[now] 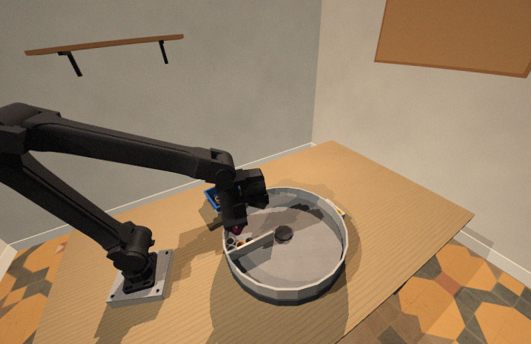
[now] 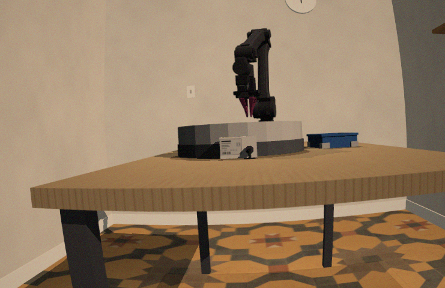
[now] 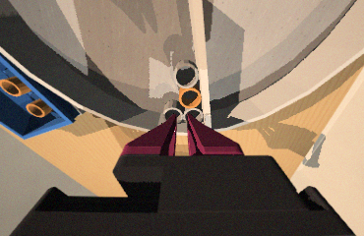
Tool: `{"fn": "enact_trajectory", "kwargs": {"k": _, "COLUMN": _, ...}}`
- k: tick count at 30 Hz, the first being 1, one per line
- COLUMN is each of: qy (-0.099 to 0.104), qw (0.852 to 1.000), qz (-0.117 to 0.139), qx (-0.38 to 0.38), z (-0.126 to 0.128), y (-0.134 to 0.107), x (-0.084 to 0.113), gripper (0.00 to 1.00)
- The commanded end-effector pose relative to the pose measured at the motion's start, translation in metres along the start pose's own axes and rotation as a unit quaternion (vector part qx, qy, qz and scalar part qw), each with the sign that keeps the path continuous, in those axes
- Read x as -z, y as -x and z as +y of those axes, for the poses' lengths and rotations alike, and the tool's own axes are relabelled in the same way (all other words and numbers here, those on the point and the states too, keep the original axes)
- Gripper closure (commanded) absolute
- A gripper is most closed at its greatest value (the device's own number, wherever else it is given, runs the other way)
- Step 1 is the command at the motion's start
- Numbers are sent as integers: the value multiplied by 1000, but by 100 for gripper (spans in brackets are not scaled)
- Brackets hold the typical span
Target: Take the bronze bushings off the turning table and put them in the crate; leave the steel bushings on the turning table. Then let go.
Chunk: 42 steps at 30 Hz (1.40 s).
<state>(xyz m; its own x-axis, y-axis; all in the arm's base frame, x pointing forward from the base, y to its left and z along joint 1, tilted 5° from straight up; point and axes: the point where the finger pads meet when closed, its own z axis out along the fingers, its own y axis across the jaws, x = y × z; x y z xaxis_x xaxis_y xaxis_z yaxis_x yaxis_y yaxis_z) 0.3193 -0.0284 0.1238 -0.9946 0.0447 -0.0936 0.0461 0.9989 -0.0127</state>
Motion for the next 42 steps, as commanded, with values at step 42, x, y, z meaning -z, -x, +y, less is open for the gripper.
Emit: {"fn": "enact_trajectory", "kwargs": {"k": 42, "qy": 1, "qw": 1000, "qz": -6, "qx": 0, "z": -4, "y": 8, "x": -22, "gripper": 88}}
